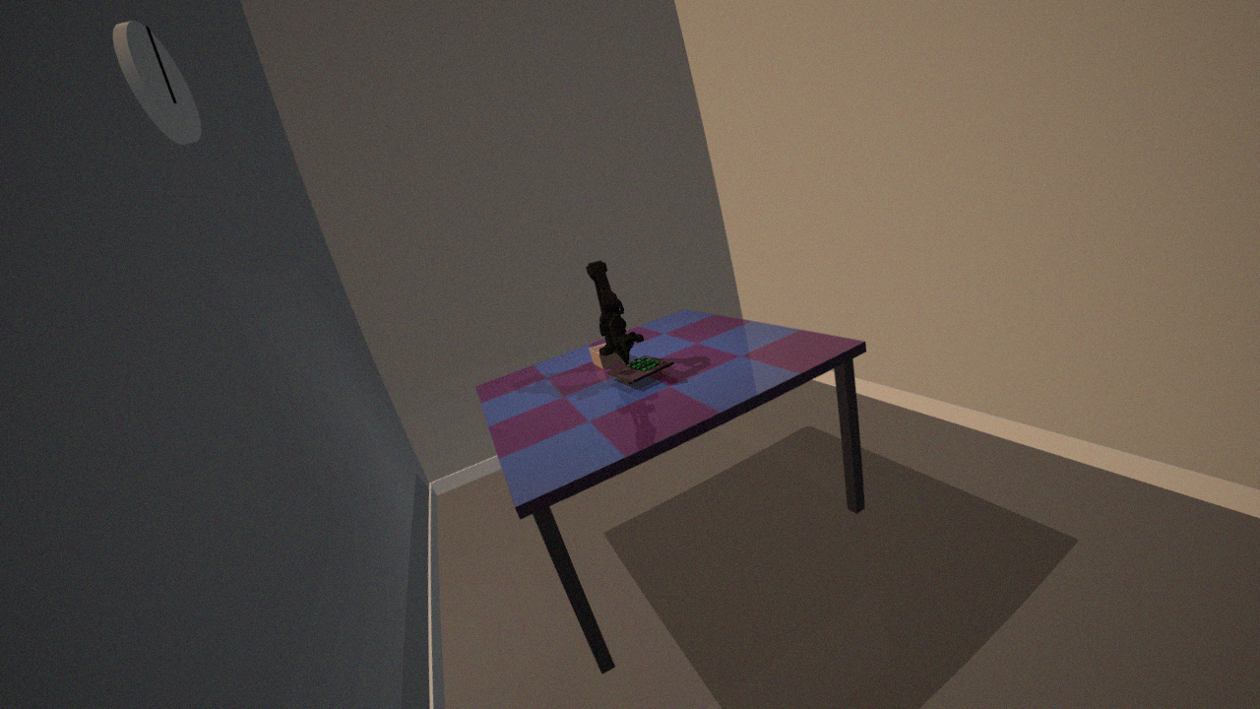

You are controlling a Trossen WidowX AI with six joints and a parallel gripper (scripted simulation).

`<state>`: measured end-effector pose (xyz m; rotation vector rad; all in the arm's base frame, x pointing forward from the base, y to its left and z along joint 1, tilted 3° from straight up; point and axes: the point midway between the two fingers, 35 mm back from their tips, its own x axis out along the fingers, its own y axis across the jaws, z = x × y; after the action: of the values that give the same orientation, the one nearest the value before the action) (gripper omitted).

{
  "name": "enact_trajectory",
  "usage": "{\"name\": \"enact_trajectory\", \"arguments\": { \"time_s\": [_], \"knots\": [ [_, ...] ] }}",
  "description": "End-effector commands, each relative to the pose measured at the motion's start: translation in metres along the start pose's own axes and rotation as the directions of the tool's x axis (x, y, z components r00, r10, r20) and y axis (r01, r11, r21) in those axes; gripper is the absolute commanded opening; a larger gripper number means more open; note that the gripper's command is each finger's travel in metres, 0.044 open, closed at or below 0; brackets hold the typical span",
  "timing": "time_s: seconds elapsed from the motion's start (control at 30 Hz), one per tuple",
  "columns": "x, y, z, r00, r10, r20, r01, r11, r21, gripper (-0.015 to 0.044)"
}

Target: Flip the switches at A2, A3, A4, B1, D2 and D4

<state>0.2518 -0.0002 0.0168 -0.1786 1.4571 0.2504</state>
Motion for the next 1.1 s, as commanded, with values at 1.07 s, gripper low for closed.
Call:
{"name": "enact_trajectory", "arguments": {
  "time_s": [1.07],
  "knots": [
    [-0.07,0.035,0.073,1.0,0.008,-0.019,-0.008,1.0,0.003,0.0]
  ]
}}
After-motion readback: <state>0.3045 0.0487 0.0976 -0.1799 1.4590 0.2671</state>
